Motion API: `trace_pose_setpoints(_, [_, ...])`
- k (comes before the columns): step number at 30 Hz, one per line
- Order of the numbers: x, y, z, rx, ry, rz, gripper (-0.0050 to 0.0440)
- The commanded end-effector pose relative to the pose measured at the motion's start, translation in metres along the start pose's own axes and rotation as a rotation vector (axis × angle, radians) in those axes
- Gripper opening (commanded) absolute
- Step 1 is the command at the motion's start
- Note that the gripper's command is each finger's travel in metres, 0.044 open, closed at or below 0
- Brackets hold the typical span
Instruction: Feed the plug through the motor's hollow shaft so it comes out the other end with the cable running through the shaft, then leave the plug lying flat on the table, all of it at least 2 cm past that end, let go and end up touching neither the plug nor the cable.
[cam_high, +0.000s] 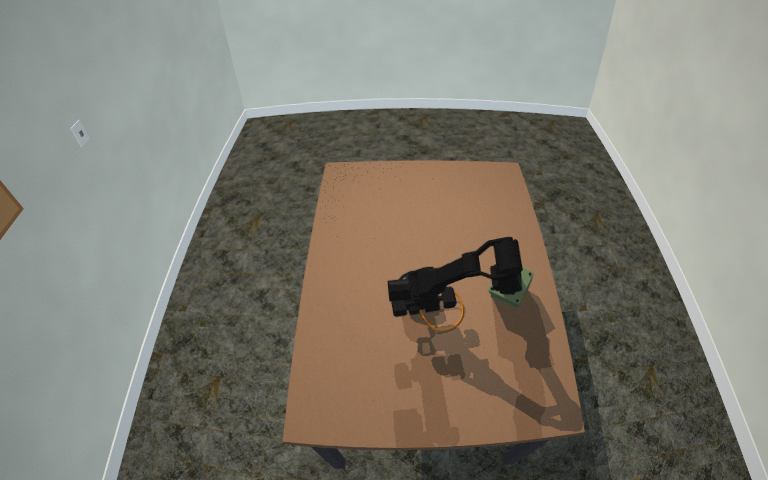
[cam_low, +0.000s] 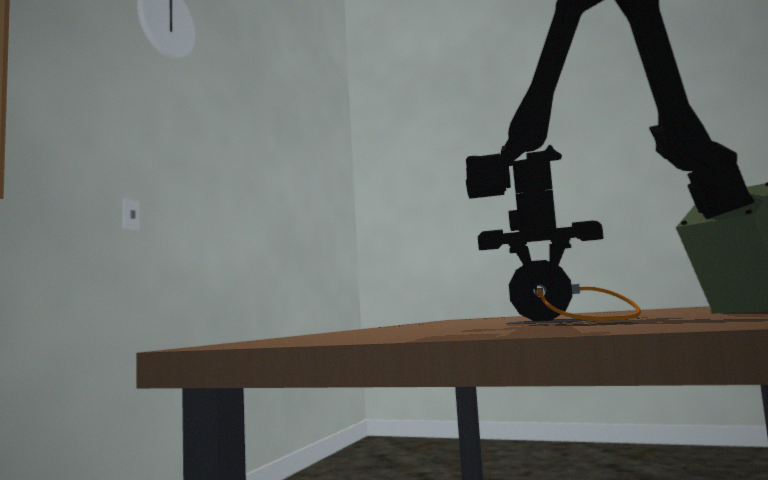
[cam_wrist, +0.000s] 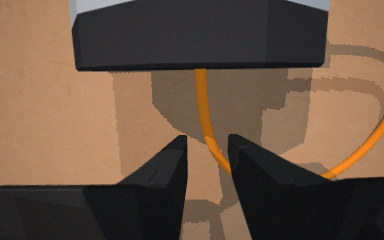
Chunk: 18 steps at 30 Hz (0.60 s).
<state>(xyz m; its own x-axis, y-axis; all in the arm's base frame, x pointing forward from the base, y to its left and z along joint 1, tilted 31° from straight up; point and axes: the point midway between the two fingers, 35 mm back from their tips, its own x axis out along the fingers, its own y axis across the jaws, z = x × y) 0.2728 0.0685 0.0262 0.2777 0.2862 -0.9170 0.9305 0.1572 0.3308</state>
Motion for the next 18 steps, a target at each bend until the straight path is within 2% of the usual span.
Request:
trace_pose_setpoints(1, [-0.007, 0.003, -0.002, -0.001, 0.001, 0.011, 0.0100])
trace_pose_setpoints(4, [-0.007, 0.003, -0.002, -0.001, 0.001, 0.011, 0.0100])
trace_pose_setpoints(10, [0.019, -0.002, -0.003, -0.001, 0.001, 0.011, 0.0100])
trace_pose_setpoints(18, [0.019, -0.002, -0.003, -0.001, 0.001, 0.011, 0.0100])
